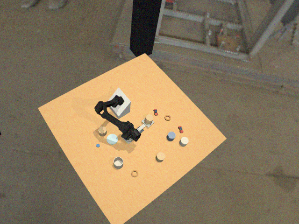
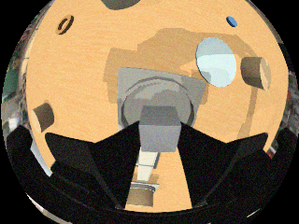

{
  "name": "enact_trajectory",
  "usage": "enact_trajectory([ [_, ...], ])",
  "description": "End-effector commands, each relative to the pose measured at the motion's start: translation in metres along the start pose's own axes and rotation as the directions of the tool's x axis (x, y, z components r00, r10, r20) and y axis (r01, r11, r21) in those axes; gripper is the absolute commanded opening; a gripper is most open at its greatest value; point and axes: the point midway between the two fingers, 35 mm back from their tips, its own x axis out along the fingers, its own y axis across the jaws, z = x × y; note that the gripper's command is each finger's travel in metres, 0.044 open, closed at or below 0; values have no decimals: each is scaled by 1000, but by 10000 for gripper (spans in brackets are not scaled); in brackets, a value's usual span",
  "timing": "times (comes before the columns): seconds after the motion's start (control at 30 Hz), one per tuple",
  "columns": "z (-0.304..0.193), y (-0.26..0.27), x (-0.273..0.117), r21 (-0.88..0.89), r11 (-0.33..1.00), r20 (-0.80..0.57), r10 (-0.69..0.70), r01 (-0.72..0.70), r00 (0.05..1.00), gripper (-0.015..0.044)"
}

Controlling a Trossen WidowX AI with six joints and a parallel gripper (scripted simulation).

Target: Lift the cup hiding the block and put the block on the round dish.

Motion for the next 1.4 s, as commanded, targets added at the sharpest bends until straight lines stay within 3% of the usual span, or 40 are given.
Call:
enact_trajectory([
  [0.0,0,5,-24,7,1000,-2,12,-12,1000,0],
  [0.3,0,1,-77,6,1000,0,10,-10,1000,0],
  [0.43,1,0,-80,6,1000,0,10,-10,1000,0],
  [1.37,76,-99,9,8,1000,-8,15,-15,1000,0],
])
